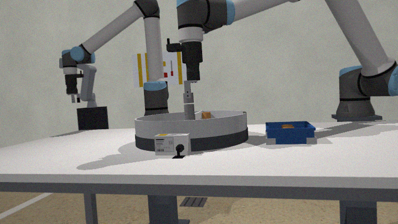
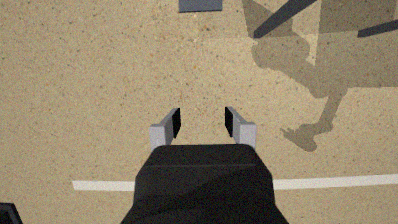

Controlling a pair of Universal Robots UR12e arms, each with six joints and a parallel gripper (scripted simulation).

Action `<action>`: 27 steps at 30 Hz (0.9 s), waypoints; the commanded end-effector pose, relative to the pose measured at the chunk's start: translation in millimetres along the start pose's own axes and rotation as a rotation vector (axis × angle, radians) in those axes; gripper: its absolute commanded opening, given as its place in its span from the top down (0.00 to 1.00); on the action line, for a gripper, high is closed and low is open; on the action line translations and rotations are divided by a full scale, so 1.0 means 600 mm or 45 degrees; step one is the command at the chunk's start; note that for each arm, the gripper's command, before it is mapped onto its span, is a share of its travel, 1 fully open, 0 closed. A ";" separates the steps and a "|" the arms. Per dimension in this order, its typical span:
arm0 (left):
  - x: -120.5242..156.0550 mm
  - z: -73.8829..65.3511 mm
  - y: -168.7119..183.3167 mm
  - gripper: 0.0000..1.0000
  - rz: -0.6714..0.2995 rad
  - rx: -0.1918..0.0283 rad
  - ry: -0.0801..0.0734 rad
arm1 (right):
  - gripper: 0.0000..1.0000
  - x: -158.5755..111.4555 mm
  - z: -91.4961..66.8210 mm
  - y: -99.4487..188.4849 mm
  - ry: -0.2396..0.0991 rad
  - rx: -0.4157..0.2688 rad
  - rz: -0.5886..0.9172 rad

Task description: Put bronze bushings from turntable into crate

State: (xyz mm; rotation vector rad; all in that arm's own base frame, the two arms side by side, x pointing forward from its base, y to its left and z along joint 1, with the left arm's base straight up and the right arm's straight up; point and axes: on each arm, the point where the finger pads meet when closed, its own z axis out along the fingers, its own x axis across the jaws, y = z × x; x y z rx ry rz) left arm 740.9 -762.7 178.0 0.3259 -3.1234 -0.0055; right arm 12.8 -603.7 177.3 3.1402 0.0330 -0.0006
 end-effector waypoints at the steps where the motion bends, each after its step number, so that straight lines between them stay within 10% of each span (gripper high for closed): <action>1: -0.006 -0.012 -0.002 1.00 -0.002 0.012 -0.003 | 0.00 0.001 0.001 0.000 0.001 0.001 -0.002; 27: -0.009 -0.010 -0.002 1.00 -0.001 0.010 -0.003 | 0.00 0.001 0.001 0.000 0.001 0.001 -0.002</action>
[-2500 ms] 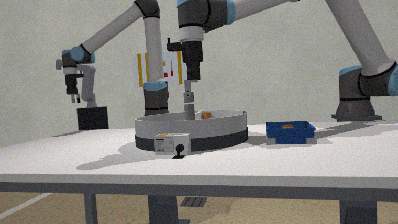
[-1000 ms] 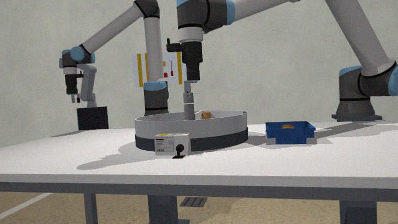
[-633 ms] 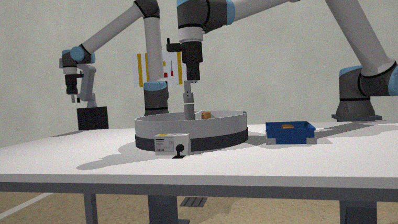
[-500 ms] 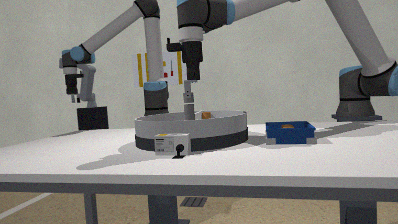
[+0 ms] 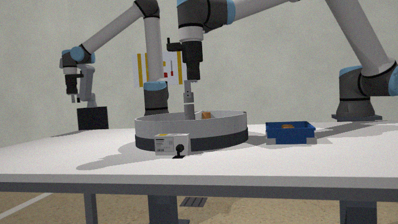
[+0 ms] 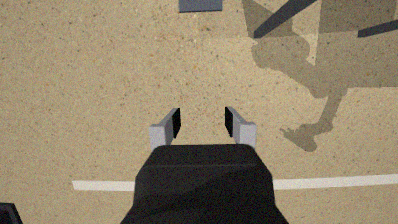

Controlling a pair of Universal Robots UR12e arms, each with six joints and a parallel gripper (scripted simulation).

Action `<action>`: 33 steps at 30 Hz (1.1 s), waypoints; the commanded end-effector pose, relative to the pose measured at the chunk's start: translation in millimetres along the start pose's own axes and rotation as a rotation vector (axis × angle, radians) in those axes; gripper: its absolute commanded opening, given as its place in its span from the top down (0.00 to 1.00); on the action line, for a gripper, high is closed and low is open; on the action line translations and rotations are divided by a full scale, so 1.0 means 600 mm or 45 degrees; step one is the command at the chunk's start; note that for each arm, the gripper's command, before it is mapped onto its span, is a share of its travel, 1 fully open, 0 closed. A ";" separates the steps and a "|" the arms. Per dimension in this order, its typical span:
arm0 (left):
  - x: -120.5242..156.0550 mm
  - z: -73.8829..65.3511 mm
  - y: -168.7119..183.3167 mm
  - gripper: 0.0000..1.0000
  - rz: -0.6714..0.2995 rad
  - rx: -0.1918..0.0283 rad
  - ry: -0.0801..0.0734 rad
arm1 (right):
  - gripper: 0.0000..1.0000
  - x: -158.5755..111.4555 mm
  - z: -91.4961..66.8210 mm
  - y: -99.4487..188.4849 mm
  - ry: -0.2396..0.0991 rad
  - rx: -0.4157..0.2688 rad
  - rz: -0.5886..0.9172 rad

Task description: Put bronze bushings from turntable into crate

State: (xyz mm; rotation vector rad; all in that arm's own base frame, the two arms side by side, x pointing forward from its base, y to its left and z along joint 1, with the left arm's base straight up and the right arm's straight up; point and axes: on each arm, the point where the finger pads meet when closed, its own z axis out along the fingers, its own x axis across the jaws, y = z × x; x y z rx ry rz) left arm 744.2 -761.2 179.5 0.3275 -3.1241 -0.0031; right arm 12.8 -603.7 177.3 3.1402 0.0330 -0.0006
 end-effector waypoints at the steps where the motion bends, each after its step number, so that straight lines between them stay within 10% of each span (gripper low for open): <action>1: -0.003 -0.008 -0.004 1.00 0.000 0.008 -0.002 | 0.00 0.001 0.001 0.000 0.001 0.001 -0.002; 33: -0.003 -0.003 -0.002 1.00 0.000 0.006 -0.001 | 0.00 0.001 0.001 0.000 0.001 0.001 -0.002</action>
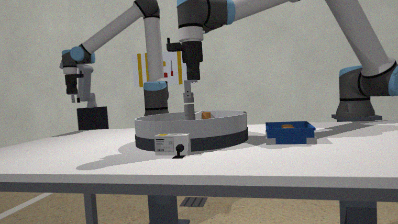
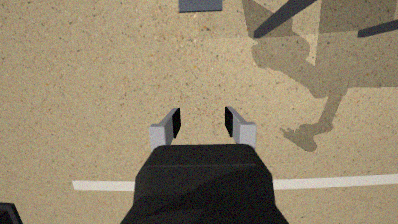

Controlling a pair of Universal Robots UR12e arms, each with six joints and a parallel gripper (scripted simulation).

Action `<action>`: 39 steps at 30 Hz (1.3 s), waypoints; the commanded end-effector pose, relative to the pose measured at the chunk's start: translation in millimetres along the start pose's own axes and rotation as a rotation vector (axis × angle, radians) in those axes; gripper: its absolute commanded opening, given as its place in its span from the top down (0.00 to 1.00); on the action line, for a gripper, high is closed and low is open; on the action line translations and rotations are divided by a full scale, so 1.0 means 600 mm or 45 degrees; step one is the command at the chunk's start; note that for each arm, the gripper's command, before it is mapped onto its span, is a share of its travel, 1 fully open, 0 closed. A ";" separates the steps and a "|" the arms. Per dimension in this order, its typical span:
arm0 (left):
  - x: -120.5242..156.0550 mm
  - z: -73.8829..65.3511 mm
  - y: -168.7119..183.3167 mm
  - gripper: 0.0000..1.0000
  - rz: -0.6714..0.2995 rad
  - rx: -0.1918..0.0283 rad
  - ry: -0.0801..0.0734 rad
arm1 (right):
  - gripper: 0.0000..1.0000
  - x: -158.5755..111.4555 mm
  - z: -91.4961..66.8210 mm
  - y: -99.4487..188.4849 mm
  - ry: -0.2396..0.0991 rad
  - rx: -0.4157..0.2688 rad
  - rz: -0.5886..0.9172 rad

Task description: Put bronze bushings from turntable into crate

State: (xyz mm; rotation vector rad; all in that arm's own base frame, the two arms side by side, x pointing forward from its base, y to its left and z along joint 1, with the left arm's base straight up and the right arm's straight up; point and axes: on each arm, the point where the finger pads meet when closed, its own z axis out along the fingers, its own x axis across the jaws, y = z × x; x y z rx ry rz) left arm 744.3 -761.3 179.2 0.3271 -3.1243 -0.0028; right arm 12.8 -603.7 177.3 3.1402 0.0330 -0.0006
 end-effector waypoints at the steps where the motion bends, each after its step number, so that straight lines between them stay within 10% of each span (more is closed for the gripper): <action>1: -0.003 -0.003 -0.001 1.00 -0.001 0.006 -0.001 | 0.00 0.001 0.001 0.000 0.001 0.001 -0.002; 39: -0.004 0.005 0.002 1.00 -0.001 0.004 0.000 | 0.00 0.001 0.001 0.000 0.001 0.001 -0.002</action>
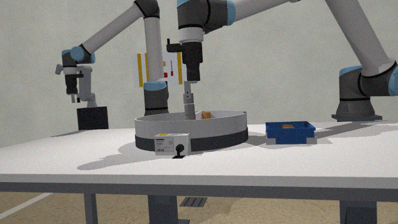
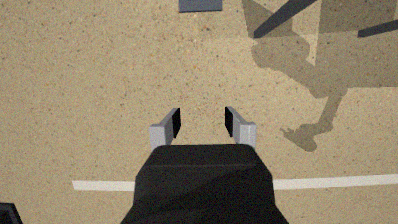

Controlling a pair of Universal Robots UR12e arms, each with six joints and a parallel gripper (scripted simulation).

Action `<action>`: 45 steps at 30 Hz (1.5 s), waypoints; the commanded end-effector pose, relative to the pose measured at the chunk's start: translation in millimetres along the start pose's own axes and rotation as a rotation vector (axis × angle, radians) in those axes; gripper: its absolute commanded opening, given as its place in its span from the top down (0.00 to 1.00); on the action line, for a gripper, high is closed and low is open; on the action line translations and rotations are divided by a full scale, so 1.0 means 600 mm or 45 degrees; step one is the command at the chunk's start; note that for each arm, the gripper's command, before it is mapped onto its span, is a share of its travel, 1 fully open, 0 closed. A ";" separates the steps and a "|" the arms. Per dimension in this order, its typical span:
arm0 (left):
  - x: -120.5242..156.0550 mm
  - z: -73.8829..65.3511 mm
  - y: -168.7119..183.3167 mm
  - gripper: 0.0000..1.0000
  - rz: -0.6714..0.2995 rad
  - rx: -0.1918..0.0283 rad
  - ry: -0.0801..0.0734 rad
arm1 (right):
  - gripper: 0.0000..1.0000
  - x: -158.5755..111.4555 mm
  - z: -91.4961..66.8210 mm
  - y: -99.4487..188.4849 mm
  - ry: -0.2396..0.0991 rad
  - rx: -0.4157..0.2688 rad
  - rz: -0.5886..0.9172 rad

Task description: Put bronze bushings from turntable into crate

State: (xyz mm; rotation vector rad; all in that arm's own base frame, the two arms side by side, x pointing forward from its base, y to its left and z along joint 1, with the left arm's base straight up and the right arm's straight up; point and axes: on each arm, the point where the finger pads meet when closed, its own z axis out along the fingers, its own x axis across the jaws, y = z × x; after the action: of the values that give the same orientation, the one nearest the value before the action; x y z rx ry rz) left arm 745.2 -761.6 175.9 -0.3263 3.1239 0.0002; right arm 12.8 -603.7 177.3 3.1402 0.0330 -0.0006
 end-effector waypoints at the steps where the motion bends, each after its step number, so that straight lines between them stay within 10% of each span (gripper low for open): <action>1: -0.003 -0.001 0.003 1.00 -0.002 0.002 0.001 | 0.00 0.001 0.001 0.000 0.001 0.001 -0.002; 45: -0.004 0.002 0.009 1.00 -0.002 0.002 0.001 | 0.00 0.001 0.001 0.000 0.001 0.001 -0.002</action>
State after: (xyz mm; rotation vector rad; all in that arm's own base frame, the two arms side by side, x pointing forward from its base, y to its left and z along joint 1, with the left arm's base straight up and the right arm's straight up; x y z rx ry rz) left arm 745.5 -758.0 172.8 -0.3262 3.1244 0.0013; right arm 12.8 -603.7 177.3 3.1402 0.0330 -0.0006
